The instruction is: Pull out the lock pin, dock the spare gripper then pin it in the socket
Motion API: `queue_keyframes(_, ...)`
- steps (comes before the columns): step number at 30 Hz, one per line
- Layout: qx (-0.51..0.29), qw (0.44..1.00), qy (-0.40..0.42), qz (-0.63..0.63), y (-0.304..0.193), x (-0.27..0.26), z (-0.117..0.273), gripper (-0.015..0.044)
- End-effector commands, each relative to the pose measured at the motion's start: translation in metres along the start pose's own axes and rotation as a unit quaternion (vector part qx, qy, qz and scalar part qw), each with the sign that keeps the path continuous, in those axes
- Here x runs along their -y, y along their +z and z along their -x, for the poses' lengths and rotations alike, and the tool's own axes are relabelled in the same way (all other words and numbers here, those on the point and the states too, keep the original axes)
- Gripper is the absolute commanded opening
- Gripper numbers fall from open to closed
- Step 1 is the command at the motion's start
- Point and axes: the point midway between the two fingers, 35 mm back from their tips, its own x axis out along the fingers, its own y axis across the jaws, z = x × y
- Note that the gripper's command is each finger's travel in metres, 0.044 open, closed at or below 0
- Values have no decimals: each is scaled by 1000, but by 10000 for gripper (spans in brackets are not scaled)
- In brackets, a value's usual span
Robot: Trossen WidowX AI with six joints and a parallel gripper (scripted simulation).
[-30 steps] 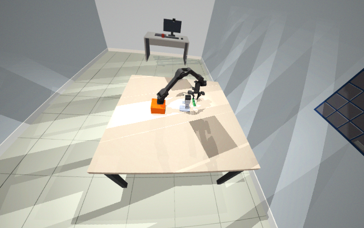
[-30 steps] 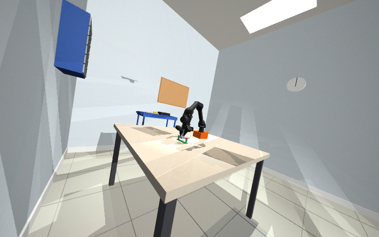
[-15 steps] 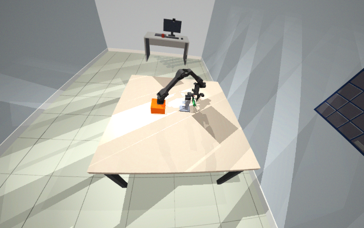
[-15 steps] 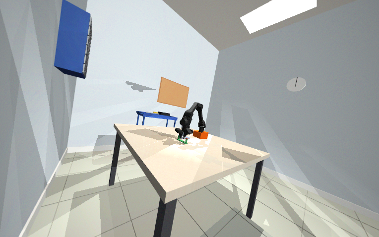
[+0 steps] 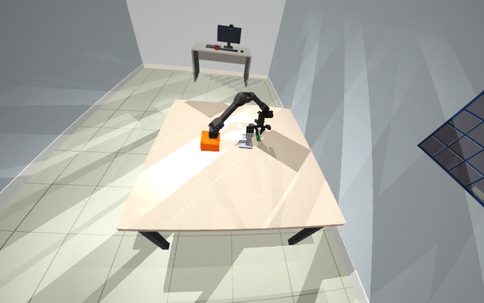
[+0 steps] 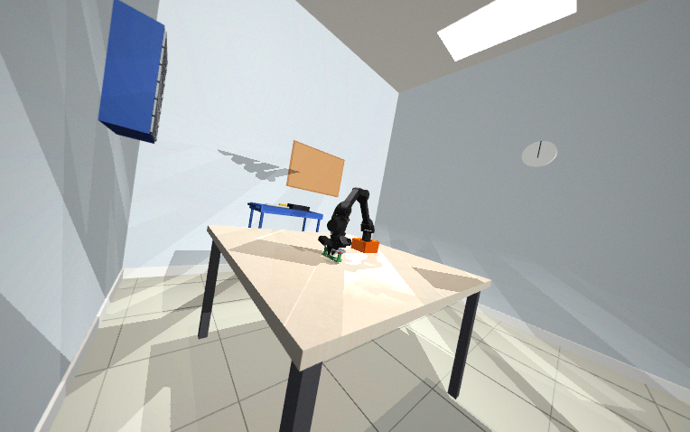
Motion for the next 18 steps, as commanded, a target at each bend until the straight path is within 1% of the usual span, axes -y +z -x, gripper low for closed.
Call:
queue_keyframes(1, 2, 1000, 0, 1, 1, 0, -1, 0)
queue_keyframes(12, 2, 1000, 0, 1, 1, 0, 0, 0)
queue_keyframes(18, 2, 1000, 0, 1, -3, 1, 16, 0)
